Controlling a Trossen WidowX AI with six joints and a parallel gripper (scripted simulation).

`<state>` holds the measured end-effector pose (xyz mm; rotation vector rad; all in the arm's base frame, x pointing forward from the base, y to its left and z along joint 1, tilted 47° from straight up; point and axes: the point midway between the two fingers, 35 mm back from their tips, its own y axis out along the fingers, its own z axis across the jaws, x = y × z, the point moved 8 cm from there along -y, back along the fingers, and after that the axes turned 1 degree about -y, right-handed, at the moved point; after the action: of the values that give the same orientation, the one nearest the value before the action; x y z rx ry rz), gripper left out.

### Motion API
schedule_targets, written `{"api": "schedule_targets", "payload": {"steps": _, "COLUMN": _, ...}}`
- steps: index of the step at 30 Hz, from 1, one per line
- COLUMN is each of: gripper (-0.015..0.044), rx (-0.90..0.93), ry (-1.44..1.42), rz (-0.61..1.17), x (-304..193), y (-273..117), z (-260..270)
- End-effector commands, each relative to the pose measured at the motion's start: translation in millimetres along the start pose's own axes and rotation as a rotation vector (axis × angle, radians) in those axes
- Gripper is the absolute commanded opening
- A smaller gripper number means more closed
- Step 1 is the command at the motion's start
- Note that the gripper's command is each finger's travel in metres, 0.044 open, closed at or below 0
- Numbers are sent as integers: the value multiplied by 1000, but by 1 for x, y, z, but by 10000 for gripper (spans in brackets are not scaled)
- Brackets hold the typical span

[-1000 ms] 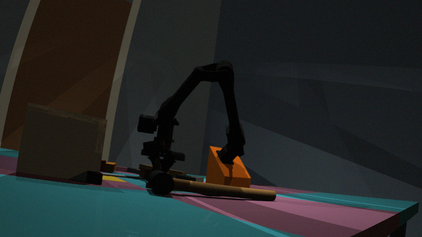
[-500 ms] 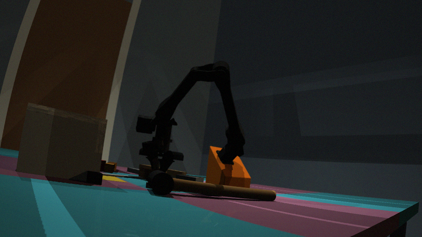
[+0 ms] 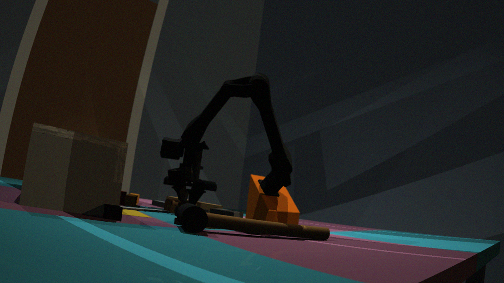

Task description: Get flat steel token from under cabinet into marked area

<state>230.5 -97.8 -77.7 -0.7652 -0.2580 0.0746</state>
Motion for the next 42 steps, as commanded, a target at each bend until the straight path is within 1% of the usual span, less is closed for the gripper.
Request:
{"api": "schedule_targets", "payload": {"steps": 1, "gripper": 0, "rx": -5, "ry": -3, "rz": -1, "x": -1, "y": -2, "z": -6}}
{"api": "schedule_targets", "payload": {"steps": 18, "gripper": 0, "rx": -5, "ry": -19, "rz": -1, "x": -6, "y": -3, "z": -23}}
{"api": "schedule_targets", "payload": {"steps": 25, "gripper": 184, "rx": -2, "ry": -20, "rz": 1, "x": -6, "y": -1, "z": -20}}
{"api": "schedule_targets", "payload": {"steps": 26, "gripper": 200, "rx": -2, "ry": -20, "rz": 1, "x": -6, "y": -1, "z": -20}}
{"api": "schedule_targets", "payload": {"steps": 30, "gripper": 200, "rx": -3, "ry": -20, "rz": 1, "x": -6, "y": -1, "z": -20}}
{"api": "schedule_targets", "payload": {"steps": 33, "gripper": 270, "rx": -5, "ry": -20, "rz": -1, "x": -6, "y": -1, "z": -20}}
{"api": "schedule_targets", "payload": {"steps": 42, "gripper": 270, "rx": -5, "ry": -21, "rz": -1, "x": -7, "y": 0, "z": -19}}
